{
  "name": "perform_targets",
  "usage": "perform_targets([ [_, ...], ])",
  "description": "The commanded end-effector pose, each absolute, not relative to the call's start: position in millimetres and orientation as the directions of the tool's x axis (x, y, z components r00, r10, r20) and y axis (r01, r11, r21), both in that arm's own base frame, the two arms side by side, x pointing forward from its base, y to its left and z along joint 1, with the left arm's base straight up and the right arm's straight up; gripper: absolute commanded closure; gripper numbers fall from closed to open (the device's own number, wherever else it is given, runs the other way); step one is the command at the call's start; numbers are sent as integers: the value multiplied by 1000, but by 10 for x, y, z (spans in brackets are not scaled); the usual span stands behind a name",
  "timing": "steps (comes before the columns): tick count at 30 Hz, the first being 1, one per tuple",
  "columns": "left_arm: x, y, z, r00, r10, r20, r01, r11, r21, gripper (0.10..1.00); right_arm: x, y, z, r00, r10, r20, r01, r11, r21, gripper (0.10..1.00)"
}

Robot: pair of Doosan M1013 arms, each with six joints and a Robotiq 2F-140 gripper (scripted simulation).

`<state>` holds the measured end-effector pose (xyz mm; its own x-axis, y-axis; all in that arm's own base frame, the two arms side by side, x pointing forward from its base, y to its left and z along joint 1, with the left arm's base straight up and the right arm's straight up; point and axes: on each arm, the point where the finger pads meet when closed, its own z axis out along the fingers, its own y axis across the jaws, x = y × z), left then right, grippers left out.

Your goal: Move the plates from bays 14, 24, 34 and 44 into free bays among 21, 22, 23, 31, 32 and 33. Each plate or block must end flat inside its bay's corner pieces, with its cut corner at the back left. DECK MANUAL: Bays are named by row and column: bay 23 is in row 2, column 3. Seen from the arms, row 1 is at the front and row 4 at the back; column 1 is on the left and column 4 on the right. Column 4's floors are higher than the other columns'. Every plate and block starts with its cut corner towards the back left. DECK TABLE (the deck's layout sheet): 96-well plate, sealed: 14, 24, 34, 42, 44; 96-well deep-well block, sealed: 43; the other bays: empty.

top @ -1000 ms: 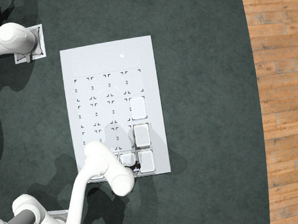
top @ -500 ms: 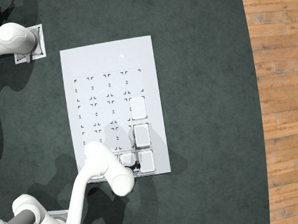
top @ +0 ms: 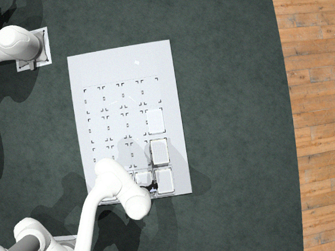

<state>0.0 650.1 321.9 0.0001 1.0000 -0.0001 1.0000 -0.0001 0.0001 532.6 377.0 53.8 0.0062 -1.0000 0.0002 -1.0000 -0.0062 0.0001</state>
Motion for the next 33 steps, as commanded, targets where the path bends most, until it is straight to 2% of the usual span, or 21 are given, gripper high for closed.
perform_targets([
  [1,-1,6503,3229,0,1000,1,1000,0,0,98,5329,3773,546,6,-1000,-1,-1000,-6,-1,494],
  [33,-1,6503,3229,0,1000,1,1000,0,0,98,5329,3773,548,6,-1000,-1,-1000,-6,-1,512],
])
